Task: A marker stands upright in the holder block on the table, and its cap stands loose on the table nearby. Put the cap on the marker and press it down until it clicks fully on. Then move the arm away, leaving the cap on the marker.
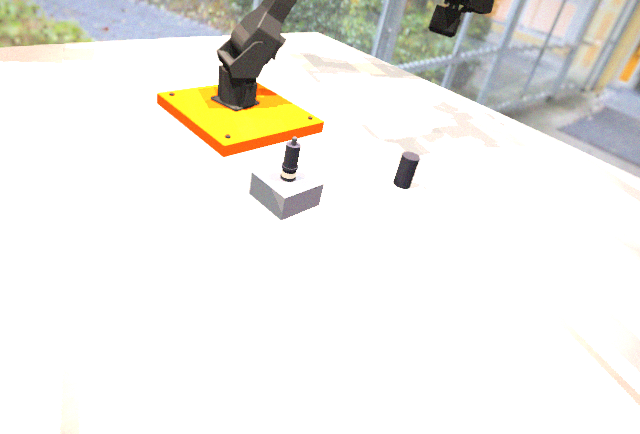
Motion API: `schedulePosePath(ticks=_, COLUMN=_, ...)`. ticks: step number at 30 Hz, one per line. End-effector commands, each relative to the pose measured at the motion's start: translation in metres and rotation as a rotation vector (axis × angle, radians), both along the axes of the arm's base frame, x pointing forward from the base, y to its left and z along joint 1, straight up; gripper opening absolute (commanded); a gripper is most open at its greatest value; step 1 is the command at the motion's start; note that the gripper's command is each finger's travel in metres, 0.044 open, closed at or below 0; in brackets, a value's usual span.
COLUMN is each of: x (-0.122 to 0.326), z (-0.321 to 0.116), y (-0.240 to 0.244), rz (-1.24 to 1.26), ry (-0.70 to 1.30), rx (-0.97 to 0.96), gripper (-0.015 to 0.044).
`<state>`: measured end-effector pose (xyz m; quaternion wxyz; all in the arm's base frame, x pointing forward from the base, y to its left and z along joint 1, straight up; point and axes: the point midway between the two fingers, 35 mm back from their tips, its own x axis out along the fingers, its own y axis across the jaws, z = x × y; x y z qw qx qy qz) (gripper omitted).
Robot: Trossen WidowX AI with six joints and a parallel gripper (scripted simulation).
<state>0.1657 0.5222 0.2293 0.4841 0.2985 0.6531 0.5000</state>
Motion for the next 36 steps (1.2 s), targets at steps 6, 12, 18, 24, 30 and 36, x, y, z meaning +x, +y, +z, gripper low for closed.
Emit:
schedulePosePath(ticks=6, x=0.123, z=-0.038, y=-0.093, rz=-0.261, ry=-0.248, rx=-0.227, gripper=0.0245)
schedulePosePath(ticks=12, x=0.18, z=-0.061, y=-0.18, rz=-0.356, ry=-0.38, rx=-0.443, gripper=0.0245)
schedulePosePath(ticks=18, x=0.21, z=-0.079, y=-0.28, rz=-0.375, ry=-0.46, rx=-0.689, gripper=0.0245)
schedulePosePath(ticks=24, x=0.209, z=-0.09, y=-0.387, rz=-0.306, ry=-0.475, rx=-0.946, gripper=0.0245)
schedulePosePath(ticks=30, x=0.179, z=-0.091, y=-0.483, rz=-0.159, ry=-0.417, rx=-1.153, gripper=0.0245)
schedulePosePath(ticks=36, x=0.174, z=-0.09, y=-0.493, rz=-0.138, ry=-0.406, rx=-1.171, gripper=0.0245)
